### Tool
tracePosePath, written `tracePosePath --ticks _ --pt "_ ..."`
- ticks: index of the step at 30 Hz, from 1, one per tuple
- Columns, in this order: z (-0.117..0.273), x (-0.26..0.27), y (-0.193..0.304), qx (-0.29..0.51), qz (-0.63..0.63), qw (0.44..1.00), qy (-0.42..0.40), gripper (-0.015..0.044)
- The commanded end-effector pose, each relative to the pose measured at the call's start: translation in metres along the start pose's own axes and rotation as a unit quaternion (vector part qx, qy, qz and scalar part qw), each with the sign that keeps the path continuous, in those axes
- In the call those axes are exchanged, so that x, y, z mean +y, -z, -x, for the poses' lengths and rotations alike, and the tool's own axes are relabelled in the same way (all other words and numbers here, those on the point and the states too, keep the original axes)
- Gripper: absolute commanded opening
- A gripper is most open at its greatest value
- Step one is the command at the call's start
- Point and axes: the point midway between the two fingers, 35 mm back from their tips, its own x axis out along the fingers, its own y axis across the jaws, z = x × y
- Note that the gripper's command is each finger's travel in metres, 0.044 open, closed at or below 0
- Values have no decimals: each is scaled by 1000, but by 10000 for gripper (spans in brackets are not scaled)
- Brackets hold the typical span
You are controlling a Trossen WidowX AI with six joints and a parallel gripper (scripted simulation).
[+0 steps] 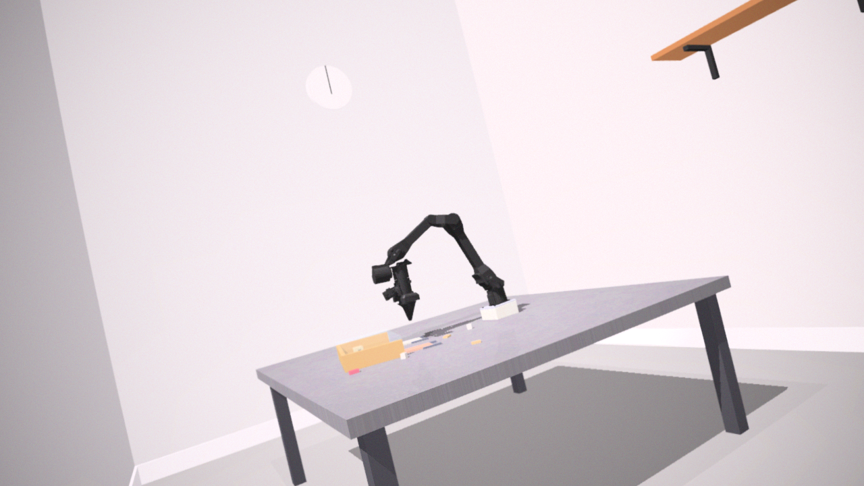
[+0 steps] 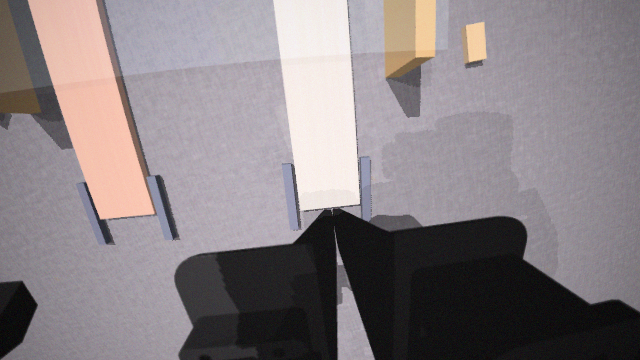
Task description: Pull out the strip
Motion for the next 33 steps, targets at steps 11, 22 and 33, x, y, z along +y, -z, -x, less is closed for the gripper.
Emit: tracePosePath --ticks 11,22,33 --pt "-16 -2 -3 17 -6 1000 -2 0" --pt "-35 -2 -3 17 -6 1000 -2 0" --pt "-53 -2 -3 17 -6 1000 -2 0"
